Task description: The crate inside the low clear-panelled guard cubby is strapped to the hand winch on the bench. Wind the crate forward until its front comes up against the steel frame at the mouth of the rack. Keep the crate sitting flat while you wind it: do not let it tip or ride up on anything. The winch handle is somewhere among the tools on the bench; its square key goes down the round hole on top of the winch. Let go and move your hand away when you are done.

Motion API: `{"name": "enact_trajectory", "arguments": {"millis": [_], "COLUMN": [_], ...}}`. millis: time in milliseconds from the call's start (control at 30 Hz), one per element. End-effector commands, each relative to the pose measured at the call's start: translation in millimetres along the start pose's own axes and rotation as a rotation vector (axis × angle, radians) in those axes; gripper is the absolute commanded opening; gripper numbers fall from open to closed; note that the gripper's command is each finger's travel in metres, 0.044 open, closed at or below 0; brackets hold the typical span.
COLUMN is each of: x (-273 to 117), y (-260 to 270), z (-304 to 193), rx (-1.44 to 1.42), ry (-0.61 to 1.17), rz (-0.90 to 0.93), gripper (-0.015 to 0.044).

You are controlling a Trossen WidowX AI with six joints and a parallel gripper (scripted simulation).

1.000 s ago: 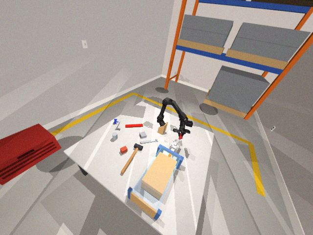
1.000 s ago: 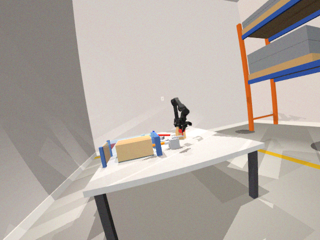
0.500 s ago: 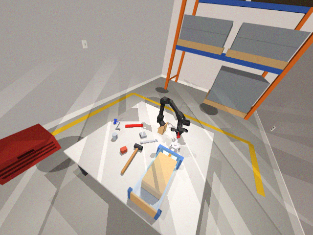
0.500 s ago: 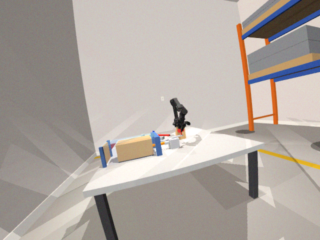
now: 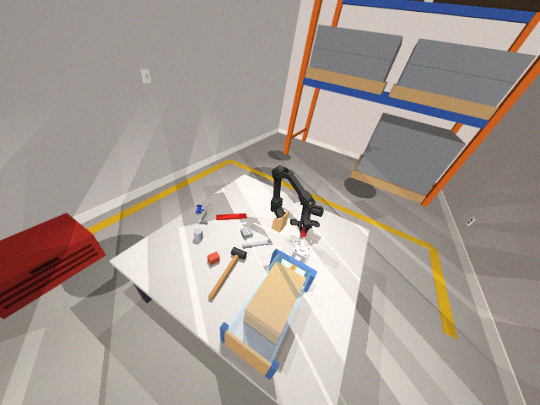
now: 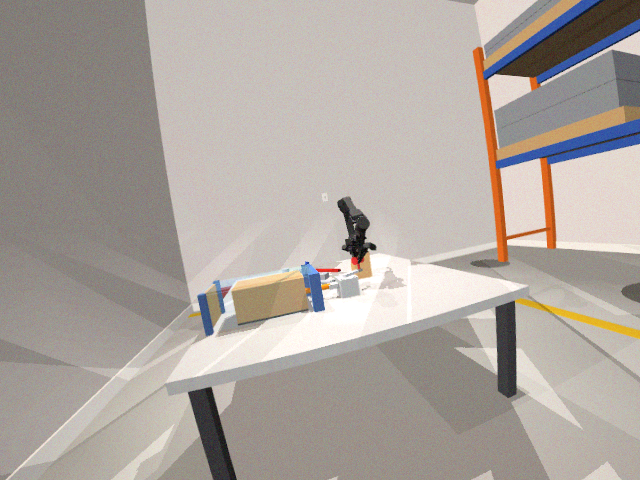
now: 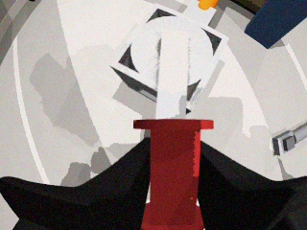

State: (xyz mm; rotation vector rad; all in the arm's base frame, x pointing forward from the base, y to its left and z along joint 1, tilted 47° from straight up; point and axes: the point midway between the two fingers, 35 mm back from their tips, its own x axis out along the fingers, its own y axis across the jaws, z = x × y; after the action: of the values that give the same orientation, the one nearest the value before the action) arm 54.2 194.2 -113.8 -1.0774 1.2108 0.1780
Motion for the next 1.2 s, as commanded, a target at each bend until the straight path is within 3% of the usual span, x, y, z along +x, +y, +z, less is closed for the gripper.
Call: {"name": "enact_trajectory", "arguments": {"millis": [0, 1167], "x": [3, 9], "y": [-17, -65], "z": [0, 19], "rx": [-0.005, -0.004], "ry": [-0.007, -0.007], "rz": [-0.037, -0.041], "gripper": [0.0000, 0.0000]}}
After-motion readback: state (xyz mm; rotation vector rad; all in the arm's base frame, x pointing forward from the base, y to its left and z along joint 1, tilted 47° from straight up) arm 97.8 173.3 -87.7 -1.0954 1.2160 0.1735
